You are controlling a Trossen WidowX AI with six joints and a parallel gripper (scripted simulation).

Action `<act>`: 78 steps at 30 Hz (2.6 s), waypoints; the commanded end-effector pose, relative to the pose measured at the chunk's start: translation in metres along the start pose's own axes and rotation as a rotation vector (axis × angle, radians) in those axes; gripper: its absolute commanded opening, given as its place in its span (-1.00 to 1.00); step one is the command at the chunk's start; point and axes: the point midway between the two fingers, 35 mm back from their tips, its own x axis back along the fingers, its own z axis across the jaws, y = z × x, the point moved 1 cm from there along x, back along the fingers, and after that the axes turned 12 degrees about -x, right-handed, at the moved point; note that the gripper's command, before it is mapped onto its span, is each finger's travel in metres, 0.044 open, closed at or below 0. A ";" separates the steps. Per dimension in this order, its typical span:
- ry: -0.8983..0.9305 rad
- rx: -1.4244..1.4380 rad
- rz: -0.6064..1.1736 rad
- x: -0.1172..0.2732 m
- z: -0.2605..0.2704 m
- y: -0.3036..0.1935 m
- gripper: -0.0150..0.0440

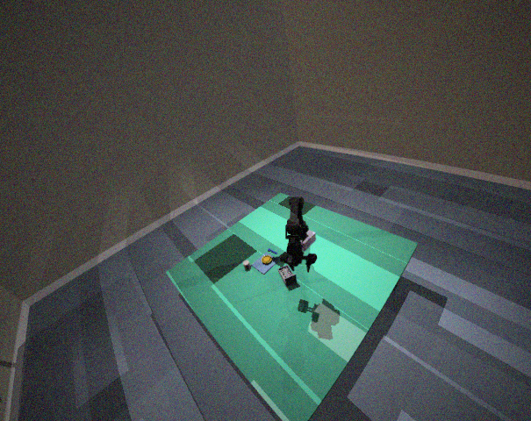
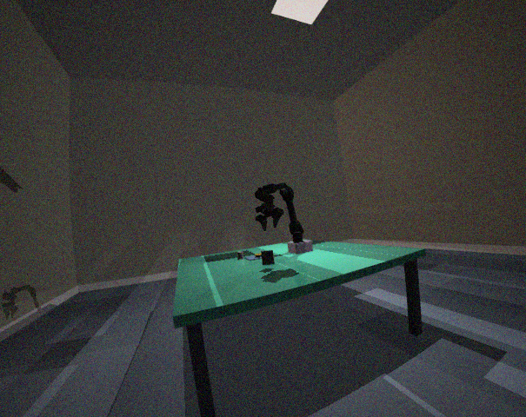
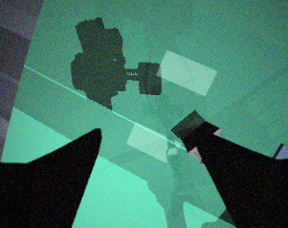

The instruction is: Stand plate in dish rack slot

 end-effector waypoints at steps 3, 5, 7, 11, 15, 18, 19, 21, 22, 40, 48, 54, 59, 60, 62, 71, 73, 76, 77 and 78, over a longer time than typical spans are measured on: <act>-0.118 -0.105 0.018 0.015 -0.104 0.009 0.86; -0.146 -0.157 0.025 0.023 -0.136 0.006 0.86; -0.165 -0.186 0.031 0.028 -0.157 0.003 0.86; -0.221 -0.226 0.062 0.039 -0.211 -0.012 0.86; -0.273 -0.278 0.111 0.055 -0.269 -0.040 0.86; -0.300 -0.318 0.154 0.068 -0.306 -0.067 0.86; -0.306 -0.332 0.169 0.072 -0.317 -0.078 0.86; -0.312 -0.348 0.188 0.077 -0.329 -0.091 0.86; -0.313 -0.350 0.191 0.077 -0.331 -0.092 0.86; -0.313 -0.350 0.191 -0.028 -0.366 -0.116 0.86; -0.313 -0.350 0.191 -0.039 -0.370 -0.118 0.86; -0.313 -0.350 0.191 -0.049 -0.372 -0.120 0.86; -0.313 -0.350 0.191 -0.056 -0.374 -0.122 0.86; -0.313 -0.350 0.191 -0.058 -0.374 -0.123 0.86; -0.313 -0.350 0.191 -0.061 -0.375 -0.123 0.86; -0.313 -0.350 0.191 -0.075 -0.378 -0.127 0.86; -0.313 -0.350 0.191 -0.078 -0.378 -0.128 0.86; -0.313 -0.350 0.191 -0.082 -0.379 -0.130 0.86; -0.313 -0.350 0.191 -0.084 -0.379 -0.130 0.86; -0.313 -0.350 0.191 -0.084 -0.379 -0.130 0.86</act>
